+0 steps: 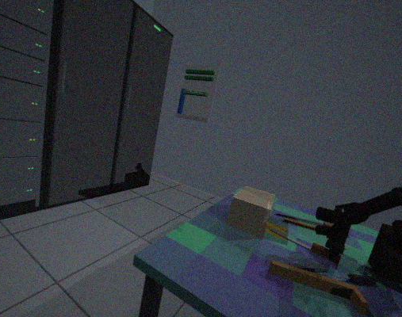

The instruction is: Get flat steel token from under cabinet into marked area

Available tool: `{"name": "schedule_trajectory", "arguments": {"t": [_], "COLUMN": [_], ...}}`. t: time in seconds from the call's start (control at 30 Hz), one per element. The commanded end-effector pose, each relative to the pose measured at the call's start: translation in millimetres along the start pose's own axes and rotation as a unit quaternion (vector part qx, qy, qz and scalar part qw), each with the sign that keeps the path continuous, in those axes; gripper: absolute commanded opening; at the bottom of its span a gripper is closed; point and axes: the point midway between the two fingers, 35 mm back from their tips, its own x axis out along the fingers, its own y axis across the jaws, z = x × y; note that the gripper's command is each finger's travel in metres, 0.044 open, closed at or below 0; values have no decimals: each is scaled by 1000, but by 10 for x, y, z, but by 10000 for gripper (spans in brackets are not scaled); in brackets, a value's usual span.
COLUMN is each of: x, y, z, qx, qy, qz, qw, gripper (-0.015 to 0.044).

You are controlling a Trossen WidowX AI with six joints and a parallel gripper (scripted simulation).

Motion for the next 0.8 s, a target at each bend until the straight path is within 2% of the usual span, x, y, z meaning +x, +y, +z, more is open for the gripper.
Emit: {"name": "schedule_trajectory", "arguments": {"t": [0.0,0.77], "x": [-11,-29], "y": [30,330], "z": [-4,-61], "qx": [14,33], "qy": [0,1], "qz": [0,0], "qw": [1000,999], "gripper": [0,0]}}
